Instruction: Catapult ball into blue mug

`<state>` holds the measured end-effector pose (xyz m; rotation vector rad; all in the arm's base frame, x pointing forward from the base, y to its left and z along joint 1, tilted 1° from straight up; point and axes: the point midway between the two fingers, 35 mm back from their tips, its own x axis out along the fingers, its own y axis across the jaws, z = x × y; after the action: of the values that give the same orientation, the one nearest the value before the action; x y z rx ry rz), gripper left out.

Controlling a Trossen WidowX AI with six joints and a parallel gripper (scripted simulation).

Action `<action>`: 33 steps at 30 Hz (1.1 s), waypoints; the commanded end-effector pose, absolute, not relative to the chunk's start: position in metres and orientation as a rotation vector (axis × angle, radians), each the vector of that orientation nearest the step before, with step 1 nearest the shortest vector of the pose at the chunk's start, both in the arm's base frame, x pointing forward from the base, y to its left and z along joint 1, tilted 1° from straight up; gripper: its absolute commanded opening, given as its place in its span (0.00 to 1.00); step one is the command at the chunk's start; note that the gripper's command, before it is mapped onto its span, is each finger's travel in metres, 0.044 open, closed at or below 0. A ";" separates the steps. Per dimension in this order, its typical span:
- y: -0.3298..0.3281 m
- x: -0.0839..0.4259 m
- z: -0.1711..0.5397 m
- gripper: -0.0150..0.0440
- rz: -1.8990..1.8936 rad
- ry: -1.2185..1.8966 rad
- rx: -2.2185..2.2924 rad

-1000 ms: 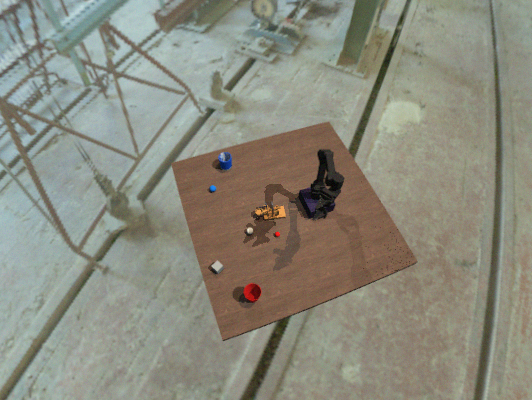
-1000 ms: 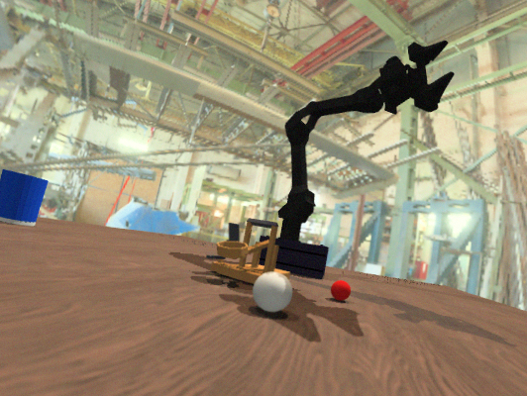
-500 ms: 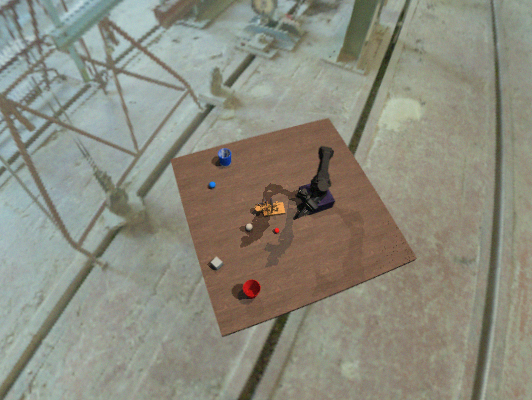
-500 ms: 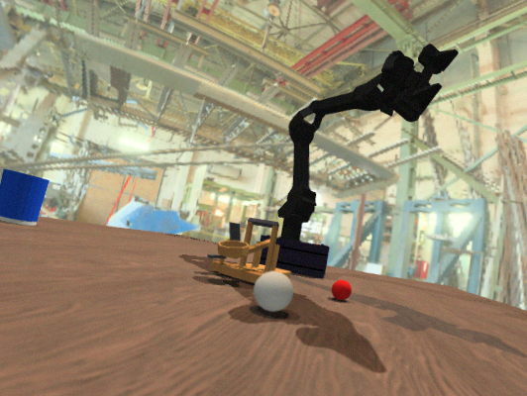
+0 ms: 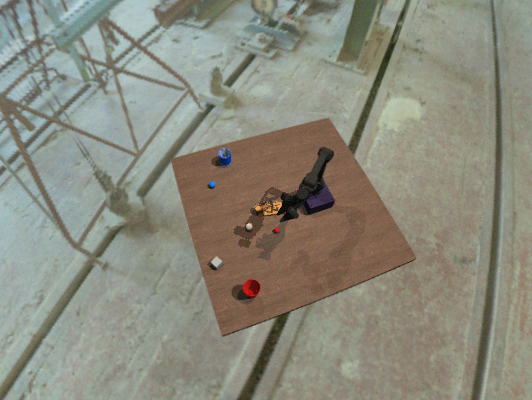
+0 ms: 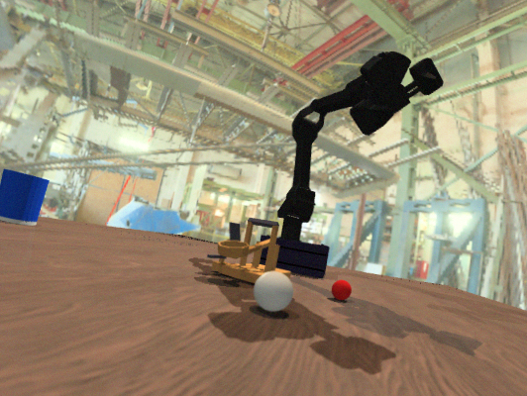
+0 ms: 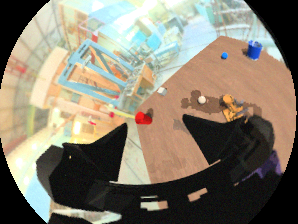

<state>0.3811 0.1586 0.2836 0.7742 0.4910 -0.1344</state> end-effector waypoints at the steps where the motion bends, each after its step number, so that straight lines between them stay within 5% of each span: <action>1: 0.137 0.384 0.257 1.00 -0.185 0.571 0.677; 16: 0.038 0.361 0.164 1.00 -0.340 0.957 0.373; 33: -0.043 0.268 0.088 1.00 -0.316 1.513 0.289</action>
<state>0.2860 -0.0366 0.0988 0.2790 1.4205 -0.3409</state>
